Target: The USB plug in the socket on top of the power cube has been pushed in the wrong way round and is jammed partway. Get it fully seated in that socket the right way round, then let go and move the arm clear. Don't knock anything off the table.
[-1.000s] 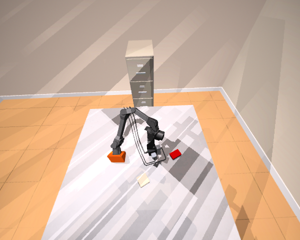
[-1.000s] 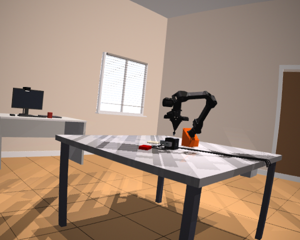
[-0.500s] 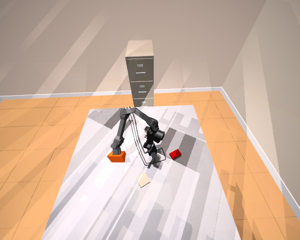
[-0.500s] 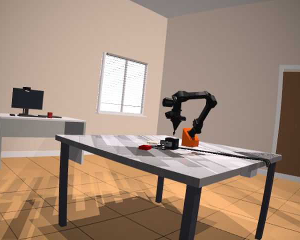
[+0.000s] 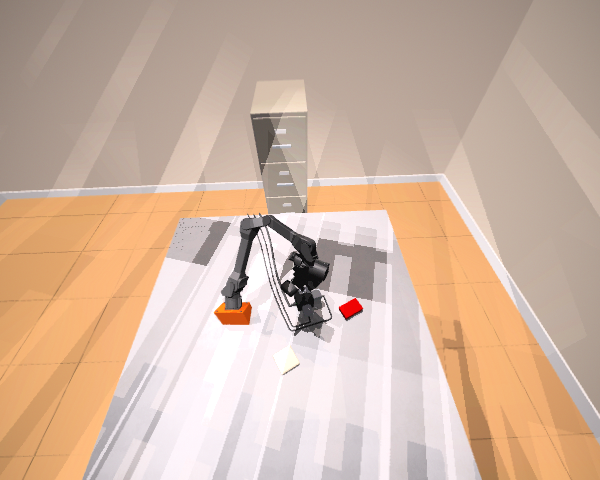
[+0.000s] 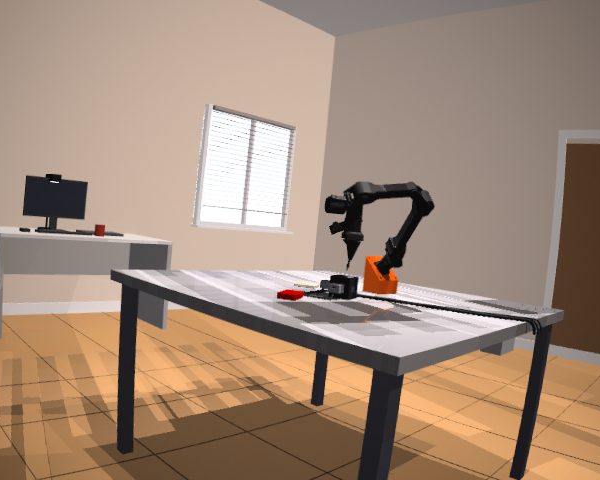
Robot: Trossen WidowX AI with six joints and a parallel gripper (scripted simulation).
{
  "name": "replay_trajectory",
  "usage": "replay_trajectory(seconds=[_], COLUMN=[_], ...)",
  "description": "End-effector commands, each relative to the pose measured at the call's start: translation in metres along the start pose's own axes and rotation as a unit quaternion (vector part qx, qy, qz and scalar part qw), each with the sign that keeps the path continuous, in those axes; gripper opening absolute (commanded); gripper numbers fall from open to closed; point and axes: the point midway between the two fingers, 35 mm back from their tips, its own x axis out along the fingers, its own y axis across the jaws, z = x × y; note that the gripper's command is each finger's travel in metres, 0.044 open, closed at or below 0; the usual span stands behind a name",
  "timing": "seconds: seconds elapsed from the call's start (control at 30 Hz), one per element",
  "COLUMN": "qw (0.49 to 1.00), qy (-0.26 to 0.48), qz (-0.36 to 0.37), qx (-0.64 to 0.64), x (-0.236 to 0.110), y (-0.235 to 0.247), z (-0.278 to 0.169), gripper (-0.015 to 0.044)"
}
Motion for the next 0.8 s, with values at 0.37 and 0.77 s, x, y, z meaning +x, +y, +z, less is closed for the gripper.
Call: replay_trajectory(seconds=[0.37, 0.77], qw=[0.981, 0.971], qy=[-0.001, -0.001], qz=[0.000, 0.000], qx=[0.194, 0.239], x=[-0.0001, -0.0001], y=[0.0000, 0.0000], z=[0.0002, 0.0002], gripper=[0.0000, 0.0000])
